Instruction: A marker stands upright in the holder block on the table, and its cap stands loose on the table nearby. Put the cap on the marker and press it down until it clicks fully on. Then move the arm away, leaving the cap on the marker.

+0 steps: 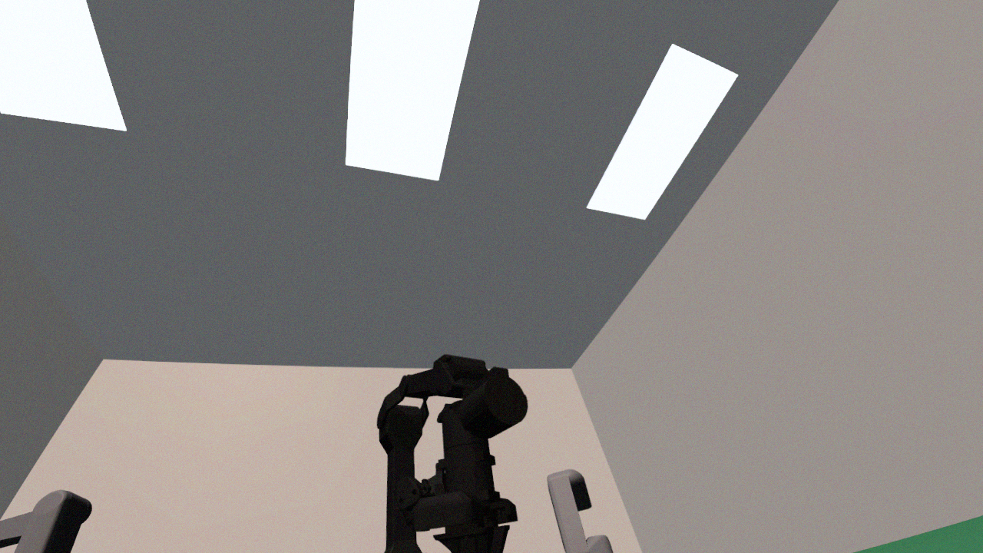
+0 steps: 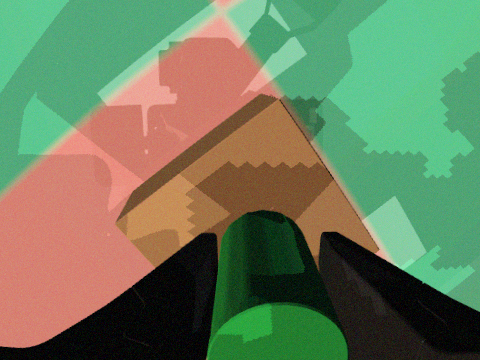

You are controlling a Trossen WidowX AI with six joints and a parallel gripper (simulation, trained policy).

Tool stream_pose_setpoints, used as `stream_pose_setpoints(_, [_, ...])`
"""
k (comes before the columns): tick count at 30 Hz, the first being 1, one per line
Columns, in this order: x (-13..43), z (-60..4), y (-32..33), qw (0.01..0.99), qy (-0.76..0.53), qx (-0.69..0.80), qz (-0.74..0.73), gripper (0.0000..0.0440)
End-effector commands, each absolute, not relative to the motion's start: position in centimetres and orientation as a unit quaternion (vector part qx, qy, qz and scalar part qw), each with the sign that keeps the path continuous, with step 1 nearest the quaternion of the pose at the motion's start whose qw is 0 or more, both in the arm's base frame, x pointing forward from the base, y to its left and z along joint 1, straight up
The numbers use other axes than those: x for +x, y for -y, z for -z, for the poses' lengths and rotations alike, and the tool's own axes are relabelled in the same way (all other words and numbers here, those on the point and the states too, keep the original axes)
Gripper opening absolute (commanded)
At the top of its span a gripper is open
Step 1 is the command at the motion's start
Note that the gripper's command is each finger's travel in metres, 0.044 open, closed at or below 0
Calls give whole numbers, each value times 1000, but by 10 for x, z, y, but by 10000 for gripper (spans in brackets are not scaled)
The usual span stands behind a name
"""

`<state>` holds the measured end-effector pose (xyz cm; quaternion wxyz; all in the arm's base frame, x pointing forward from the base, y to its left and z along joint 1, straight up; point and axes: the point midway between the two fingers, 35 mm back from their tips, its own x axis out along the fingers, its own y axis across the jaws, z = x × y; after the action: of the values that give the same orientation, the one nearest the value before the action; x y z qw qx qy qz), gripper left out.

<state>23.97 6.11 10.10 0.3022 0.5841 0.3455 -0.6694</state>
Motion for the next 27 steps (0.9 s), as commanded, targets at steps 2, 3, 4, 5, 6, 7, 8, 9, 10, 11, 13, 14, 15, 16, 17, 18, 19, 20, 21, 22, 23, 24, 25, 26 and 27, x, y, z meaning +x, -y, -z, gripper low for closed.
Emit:
stream_pose_setpoints(2, [232, -84, -56, 305, -349, 560, 686, 75])
stream_pose_setpoints(3, [232, -84, -56, 306, -350, 560, 686, 76])
stream_pose_setpoints(4, [232, -84, -56, 306, -350, 560, 686, 78])
stream_pose_setpoints(5, [232, -84, -56, 306, -350, 560, 686, 79])
stream_pose_setpoints(6, [232, -84, -56, 306, -350, 560, 686, 80])
stream_pose_setpoints(7, [232, -84, -56, 306, -350, 560, 686, 82])
stream_pose_setpoints(8, [232, -84, -56, 306, -350, 560, 686, 83])
stream_pose_setpoints(9, [232, -84, -56, 307, -350, 560, 685, 84])
stream_pose_setpoints(10, [232, -83, -56, 308, -350, 560, 685, 86])
stream_pose_setpoints(11, [232, -83, -56, 308, -350, 560, 684, 87])
stream_pose_setpoints(13, [232, -83, -56, 309, -351, 560, 684, 90])
stream_pose_setpoints(14, [232, -83, -55, 310, -351, 560, 683, 91])
stream_pose_setpoints(15, [233, -83, -55, 311, -351, 560, 683, 92])
stream_pose_setpoints(16, [233, -83, -55, 311, -351, 560, 683, 94])
stream_pose_setpoints(17, [233, -83, -55, 312, -352, 560, 682, 95])
stream_pose_setpoints(18, [233, -83, -55, 312, -352, 560, 682, 96])
stream_pose_setpoints(19, [233, -82, -55, 313, -352, 560, 682, 98])
stream_pose_setpoints(20, [233, -82, -55, 313, -352, 560, 681, 99])
stream_pose_setpoints(21, [233, -82, -55, 314, -352, 560, 681, 100])
stream_pose_setpoints(22, [233, -82, -55, 314, -352, 560, 681, 102])
stream_pose_setpoints(23, [233, -82, -55, 314, -352, 560, 681, 103])
stream_pose_setpoints(24, [233, -82, -55, 315, -353, 560, 681, 104])
stream_pose_setpoints(25, [233, -82, -55, 315, -353, 560, 680, 106])
stream_pose_setpoints(26, [234, -82, -54, 316, -353, 560, 680, 107])
stream_pose_setpoints(27, [234, -82, -54, 316, -353, 560, 680, 108])
